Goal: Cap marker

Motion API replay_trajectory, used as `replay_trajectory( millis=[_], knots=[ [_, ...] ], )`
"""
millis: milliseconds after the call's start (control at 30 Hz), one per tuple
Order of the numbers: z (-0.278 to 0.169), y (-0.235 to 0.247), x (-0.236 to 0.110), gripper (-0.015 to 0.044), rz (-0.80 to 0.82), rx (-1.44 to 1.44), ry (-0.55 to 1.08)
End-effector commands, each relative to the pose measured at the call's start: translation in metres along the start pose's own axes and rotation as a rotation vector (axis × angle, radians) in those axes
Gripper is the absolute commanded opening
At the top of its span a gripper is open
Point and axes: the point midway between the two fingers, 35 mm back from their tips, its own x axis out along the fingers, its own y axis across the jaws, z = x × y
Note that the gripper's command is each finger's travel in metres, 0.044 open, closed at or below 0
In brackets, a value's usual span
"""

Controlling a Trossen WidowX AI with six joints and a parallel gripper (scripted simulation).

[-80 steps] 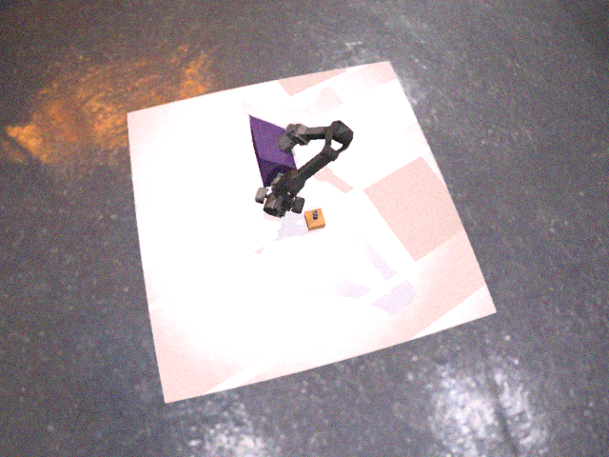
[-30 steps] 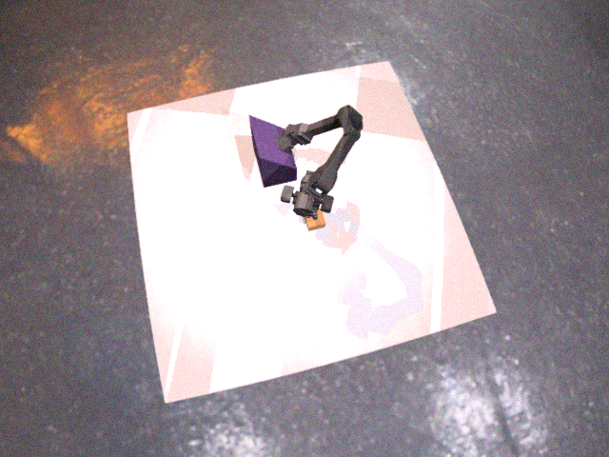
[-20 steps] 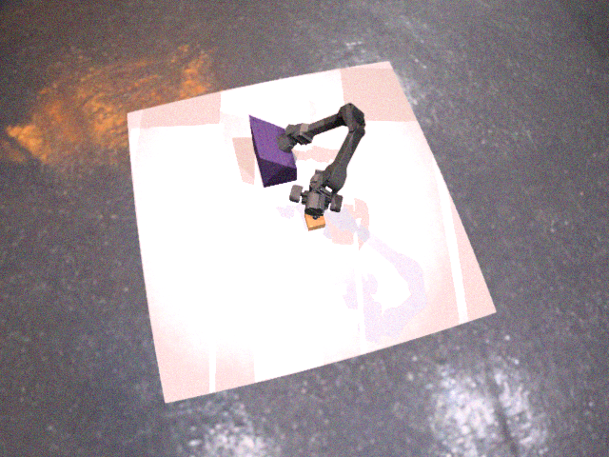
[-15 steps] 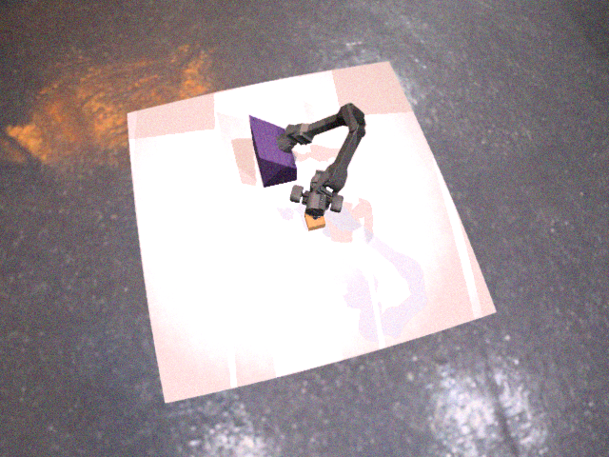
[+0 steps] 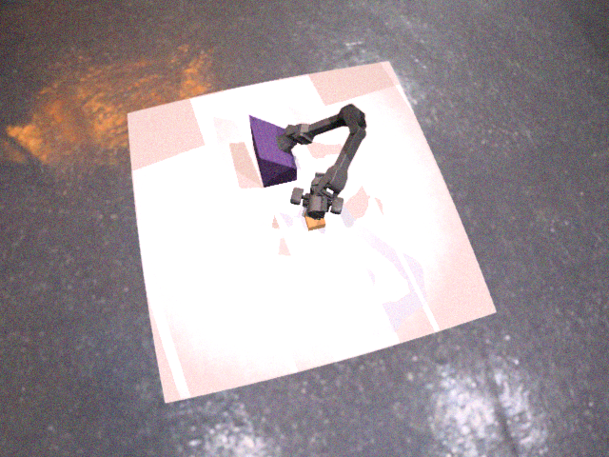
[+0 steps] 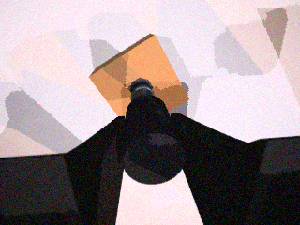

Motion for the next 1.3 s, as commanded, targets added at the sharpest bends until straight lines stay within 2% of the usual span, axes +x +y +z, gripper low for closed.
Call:
replay_trajectory(
  millis=[0, 567, 967, 1267],
  knots=[
    [0.000, 0.000, 0.008, 0.0000, 0.006, 0.006, 0.004],
    [-0.002, 0.001, 0.035, 0.0000, 0.008, 0.006, 0.005],
    [-0.002, 0.001, 0.036, 0.0000, 0.008, 0.006, 0.005],
    [-0.002, 0.000, 0.036, 0.0236, 0.003, 0.001, 0.003]
  ],
)
